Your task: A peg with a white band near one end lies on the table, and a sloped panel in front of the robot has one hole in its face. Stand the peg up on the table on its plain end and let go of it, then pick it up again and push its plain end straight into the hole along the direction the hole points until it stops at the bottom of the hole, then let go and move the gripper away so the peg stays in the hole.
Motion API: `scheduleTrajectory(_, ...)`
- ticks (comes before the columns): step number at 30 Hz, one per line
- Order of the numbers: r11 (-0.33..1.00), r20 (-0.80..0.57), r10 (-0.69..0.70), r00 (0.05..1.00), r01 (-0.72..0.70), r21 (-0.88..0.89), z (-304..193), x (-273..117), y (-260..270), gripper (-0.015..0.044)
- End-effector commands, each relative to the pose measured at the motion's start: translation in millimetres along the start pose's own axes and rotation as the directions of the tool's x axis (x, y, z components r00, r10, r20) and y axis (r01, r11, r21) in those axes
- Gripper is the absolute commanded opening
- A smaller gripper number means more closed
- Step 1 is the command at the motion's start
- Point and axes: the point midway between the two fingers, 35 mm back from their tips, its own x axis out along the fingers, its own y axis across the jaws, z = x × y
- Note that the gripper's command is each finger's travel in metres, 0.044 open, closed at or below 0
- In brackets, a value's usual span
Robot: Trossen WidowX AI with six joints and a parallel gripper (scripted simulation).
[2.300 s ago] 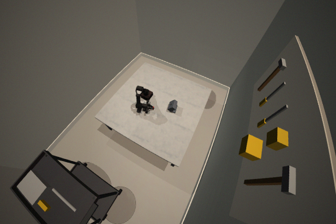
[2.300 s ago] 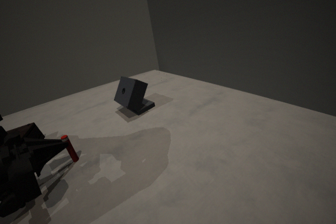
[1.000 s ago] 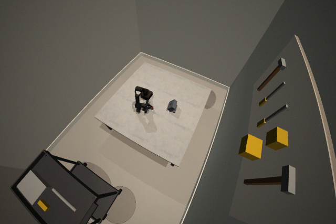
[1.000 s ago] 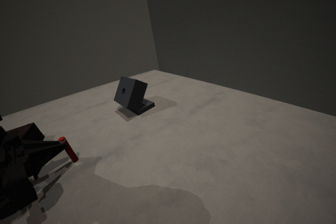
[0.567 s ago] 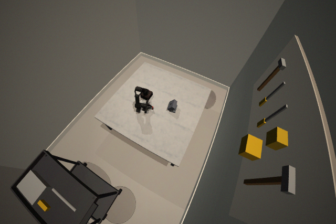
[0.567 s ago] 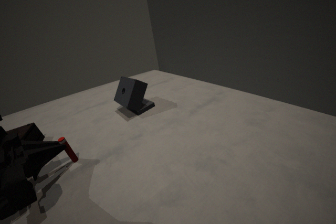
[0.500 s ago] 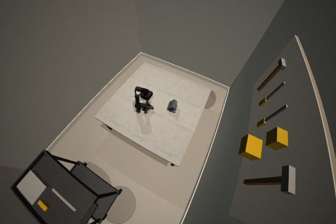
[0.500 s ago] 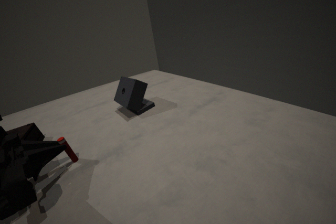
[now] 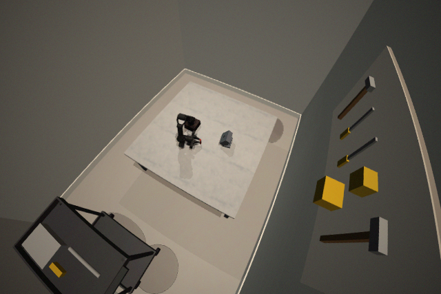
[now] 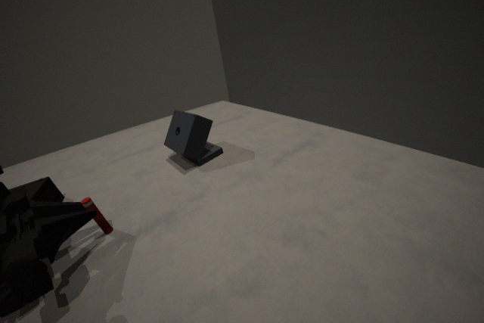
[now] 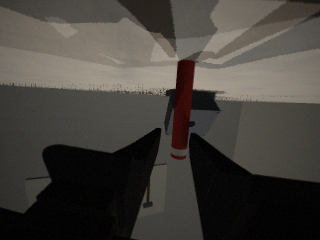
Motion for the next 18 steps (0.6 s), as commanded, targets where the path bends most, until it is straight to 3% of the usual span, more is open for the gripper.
scheduleTrajectory(1, 1.0, 0.0, 0.0, 1.0, 0.0, 0.0, 0.0, 0.0, 0.0, 0.013)
scheduleTrajectory(9, 1.0, 0.0, 0.0, 1.0, 0.0, 0.0, 0.0, 0.0, 0.0, 0.013)
scheduleTrajectory(18, 1.0, 0.0, 0.0, 1.0, 0.0, 0.0, 0.0, 0.0, 0.0, 0.0366)
